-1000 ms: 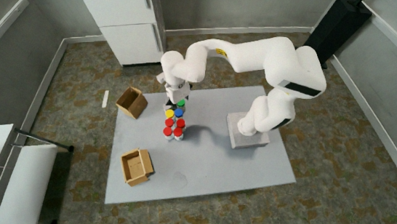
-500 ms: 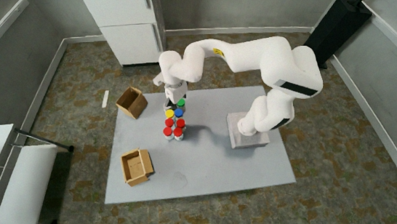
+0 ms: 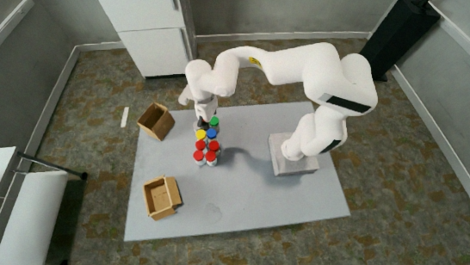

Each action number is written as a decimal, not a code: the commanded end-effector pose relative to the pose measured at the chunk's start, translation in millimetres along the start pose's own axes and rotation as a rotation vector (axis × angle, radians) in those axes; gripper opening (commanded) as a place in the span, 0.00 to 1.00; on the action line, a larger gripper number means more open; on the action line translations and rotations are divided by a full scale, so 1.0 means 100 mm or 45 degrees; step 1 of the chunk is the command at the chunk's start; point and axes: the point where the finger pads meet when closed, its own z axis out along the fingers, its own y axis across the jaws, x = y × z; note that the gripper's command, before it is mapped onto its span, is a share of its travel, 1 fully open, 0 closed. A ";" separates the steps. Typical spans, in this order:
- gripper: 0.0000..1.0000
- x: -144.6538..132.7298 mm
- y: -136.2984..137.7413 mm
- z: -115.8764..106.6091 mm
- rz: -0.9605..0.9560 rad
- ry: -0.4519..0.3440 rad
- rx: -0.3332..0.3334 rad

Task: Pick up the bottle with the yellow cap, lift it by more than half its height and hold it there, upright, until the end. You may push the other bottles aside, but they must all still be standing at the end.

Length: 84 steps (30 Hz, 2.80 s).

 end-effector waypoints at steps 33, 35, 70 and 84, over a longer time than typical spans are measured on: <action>0.79 0.29 0.06 0.11 -0.799 0.009 0.000; 0.79 0.32 0.07 0.12 -0.883 0.009 0.002; 0.79 0.58 0.14 0.26 -1.654 0.014 0.001; 0.79 0.66 0.17 0.31 -1.891 0.014 -0.003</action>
